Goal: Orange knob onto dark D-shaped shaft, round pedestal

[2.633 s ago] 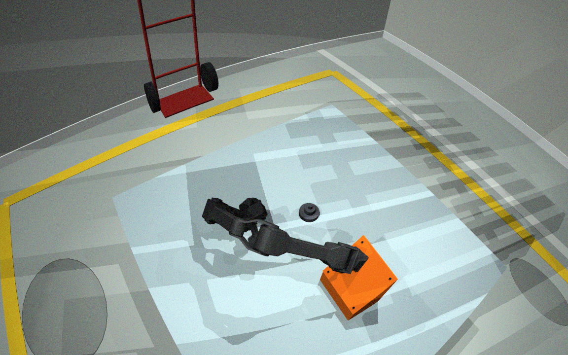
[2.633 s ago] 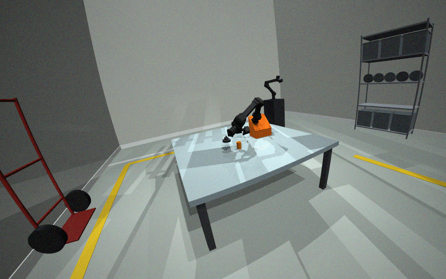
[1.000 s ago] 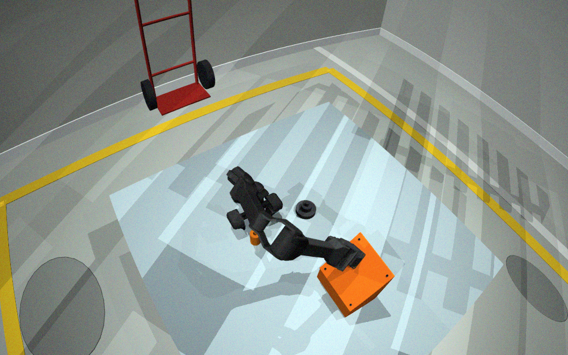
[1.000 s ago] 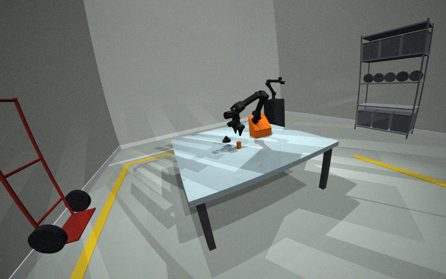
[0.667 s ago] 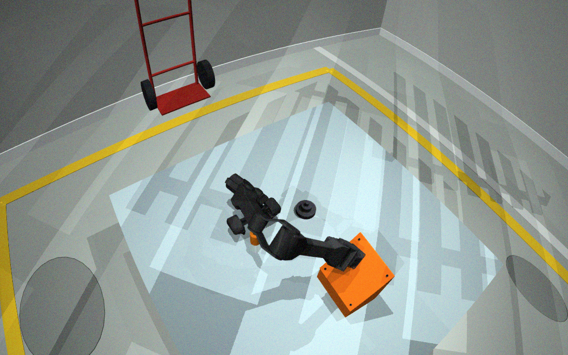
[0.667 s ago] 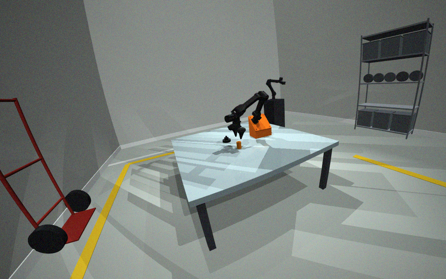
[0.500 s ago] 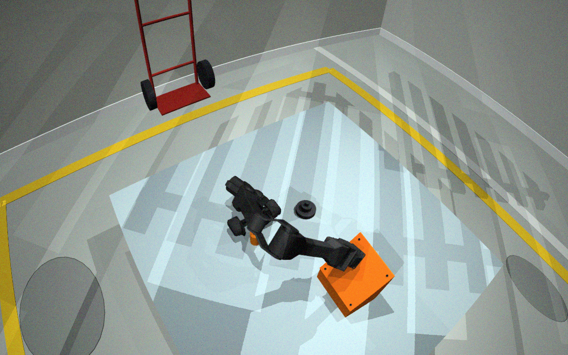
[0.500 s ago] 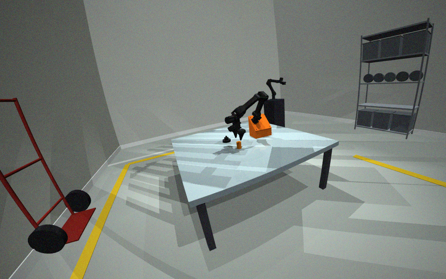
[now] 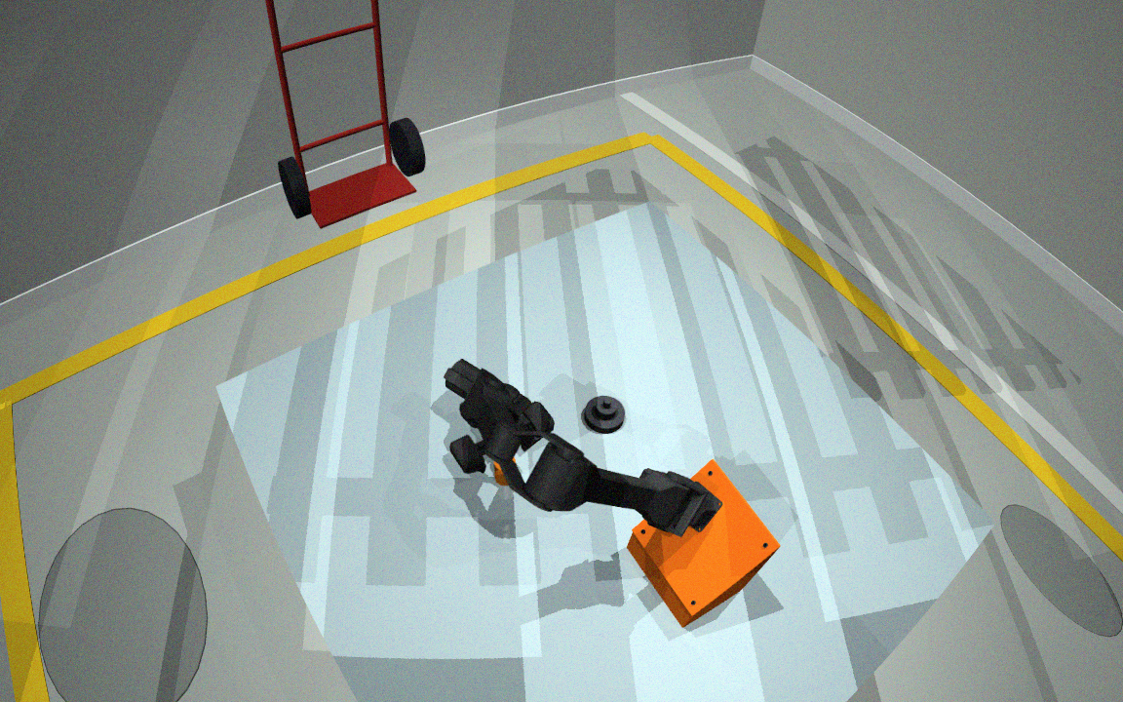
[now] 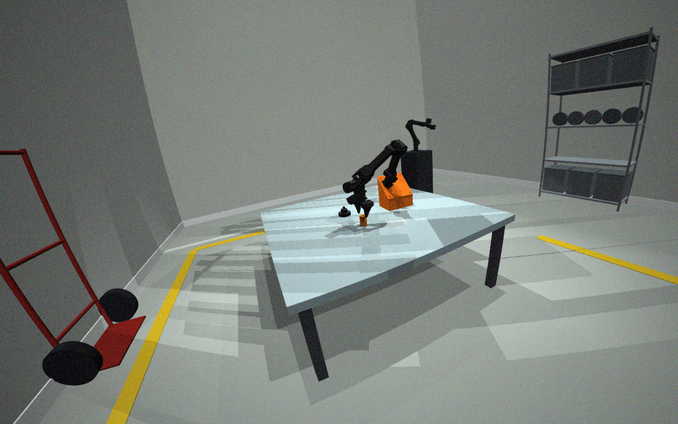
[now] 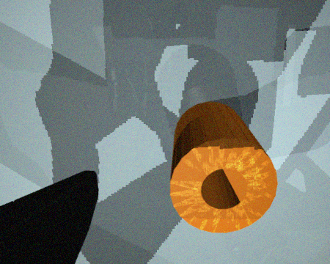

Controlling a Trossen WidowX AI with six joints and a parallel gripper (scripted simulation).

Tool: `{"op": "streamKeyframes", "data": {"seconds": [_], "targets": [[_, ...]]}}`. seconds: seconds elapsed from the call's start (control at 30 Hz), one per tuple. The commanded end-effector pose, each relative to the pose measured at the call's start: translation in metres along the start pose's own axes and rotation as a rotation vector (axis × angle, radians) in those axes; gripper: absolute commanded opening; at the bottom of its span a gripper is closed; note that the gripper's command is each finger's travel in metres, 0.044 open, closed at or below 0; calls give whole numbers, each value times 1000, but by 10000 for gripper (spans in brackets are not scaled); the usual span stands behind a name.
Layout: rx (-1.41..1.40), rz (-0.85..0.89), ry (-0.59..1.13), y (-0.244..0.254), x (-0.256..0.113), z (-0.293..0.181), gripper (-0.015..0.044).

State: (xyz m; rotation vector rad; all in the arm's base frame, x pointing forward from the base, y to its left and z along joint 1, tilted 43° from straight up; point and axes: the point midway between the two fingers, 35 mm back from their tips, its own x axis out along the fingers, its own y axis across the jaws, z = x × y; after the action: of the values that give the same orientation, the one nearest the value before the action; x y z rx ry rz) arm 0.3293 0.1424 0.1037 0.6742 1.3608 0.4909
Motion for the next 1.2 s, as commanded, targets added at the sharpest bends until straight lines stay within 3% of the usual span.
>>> {"op": "streamKeyframes", "data": {"seconds": [0.0,1.0,1.17], "targets": [[12,-5,4,-3,7,-1,440],[13,-2,4,-2,54,-3,440],[13,-2,4,-2,54,-3,309]]}}
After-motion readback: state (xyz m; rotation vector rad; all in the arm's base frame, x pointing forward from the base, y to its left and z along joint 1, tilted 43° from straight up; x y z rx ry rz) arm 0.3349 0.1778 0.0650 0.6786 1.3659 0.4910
